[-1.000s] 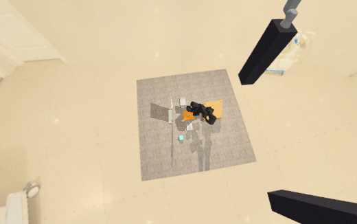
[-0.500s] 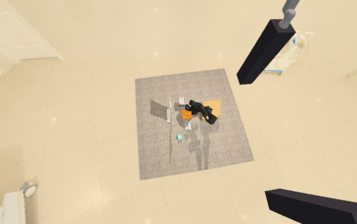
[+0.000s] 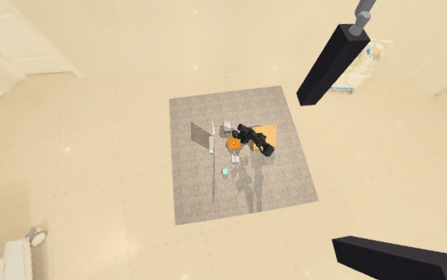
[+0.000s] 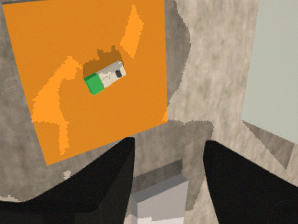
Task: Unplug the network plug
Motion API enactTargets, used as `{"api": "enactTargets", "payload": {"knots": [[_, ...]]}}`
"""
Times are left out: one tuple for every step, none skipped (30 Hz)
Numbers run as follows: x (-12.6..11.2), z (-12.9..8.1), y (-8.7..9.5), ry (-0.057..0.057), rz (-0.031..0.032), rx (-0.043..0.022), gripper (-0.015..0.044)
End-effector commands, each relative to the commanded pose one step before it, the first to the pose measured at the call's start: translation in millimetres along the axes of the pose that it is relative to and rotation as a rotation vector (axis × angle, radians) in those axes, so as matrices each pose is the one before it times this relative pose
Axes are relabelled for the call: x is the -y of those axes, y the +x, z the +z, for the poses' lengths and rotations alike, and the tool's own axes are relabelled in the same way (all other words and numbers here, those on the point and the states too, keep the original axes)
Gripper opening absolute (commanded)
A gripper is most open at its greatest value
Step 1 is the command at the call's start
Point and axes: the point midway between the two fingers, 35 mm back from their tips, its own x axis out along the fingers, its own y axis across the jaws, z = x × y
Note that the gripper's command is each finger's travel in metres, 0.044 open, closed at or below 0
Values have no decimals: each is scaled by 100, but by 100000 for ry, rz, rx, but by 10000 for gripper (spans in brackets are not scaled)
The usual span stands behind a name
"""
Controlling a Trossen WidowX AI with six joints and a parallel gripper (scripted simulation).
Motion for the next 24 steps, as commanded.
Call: {"api": "enactTargets", "payload": {"knots": [[554, 117, -424, -1451, -1418, 221, 156], [27, 20, -75, -5, -45, 35, 156], [27, 20, -75, -5, -46, 35, 156], [27, 21, -76, -5, -47, 36, 156], [26, 21, -76, -5, -48, 36, 156], [26, 22, -76, -5, -48, 37, 156], [26, 23, -77, -5, -49, 38, 156], [26, 23, -77, -5, -50, 38, 156], [25, 24, -77, -5, -51, 39, 156], [25, 24, -78, -4, -52, 39, 156], [25, 25, -78, -4, -53, 40, 156], [25, 26, -78, -4, -54, 40, 156], [24, 26, -79, -4, -55, 41, 156], [24, 27, -79, -4, -56, 41, 156], [24, 28, -79, -4, -57, 42, 156], [24, 28, -79, -4, -58, 42, 156], [23, 29, -80, -4, -59, 43, 156], [23, 29, -80, -4, -60, 43, 156], [23, 30, -80, -3, -61, 44, 156], [23, 31, -81, -3, -62, 44, 156], [22, 31, -81, -3, -63, 45, 156], [22, 32, -81, -3, -64, 45, 156], [22, 33, -81, -3, -64, 46, 156], [22, 33, -81, -3, -65, 46, 156]]}}
